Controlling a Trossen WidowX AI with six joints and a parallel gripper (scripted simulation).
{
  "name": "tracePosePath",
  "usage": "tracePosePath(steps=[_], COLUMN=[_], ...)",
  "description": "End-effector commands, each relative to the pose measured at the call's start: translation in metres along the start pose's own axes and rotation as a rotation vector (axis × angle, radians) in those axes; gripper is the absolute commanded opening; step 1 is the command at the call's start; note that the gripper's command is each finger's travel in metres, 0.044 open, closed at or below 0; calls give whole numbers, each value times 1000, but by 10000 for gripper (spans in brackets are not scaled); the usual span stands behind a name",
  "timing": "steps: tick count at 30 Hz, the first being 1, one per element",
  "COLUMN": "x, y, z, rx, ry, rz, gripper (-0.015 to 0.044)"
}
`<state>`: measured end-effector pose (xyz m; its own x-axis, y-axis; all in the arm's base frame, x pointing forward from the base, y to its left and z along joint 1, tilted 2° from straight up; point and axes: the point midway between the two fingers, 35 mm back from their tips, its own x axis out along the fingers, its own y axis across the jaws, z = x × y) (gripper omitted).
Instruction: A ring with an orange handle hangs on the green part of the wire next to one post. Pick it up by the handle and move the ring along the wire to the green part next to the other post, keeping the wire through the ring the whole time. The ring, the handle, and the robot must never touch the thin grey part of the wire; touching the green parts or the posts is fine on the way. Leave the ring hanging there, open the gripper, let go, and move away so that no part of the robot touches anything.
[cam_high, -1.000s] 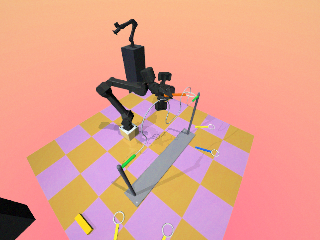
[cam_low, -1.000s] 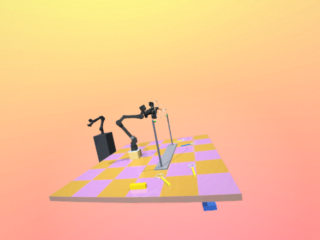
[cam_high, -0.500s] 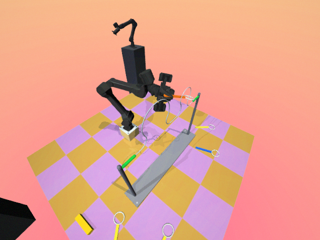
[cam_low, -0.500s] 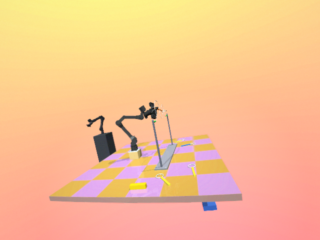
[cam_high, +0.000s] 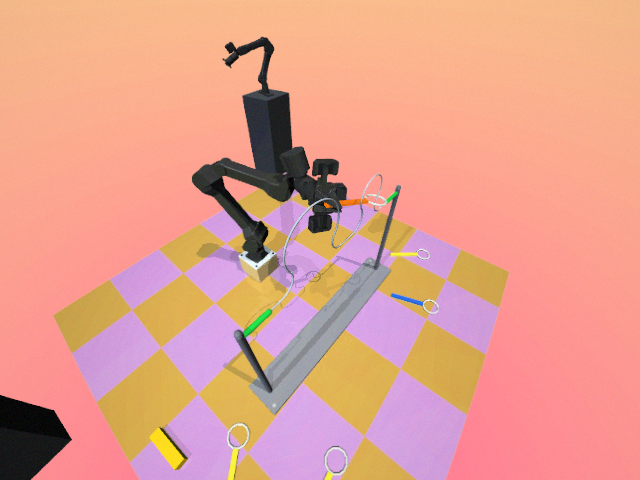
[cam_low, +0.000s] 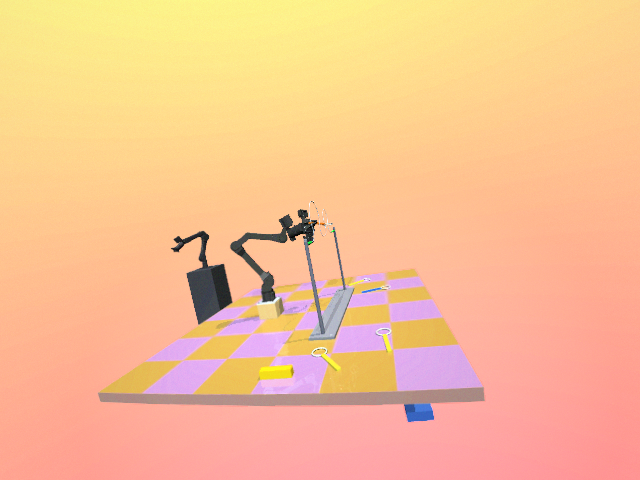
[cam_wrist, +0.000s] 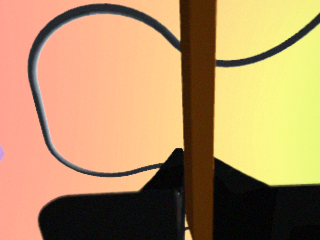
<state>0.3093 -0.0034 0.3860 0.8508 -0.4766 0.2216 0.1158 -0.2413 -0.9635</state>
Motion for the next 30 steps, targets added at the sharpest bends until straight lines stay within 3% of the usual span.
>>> tracePosePath(steps=[1,20,30], x=[-2,-29,-33], y=[15,75,108], z=[0,19,40], rx=[75,457,698], ry=[14,150,104], rz=[36,236,315], gripper=[-150,-150,-150])
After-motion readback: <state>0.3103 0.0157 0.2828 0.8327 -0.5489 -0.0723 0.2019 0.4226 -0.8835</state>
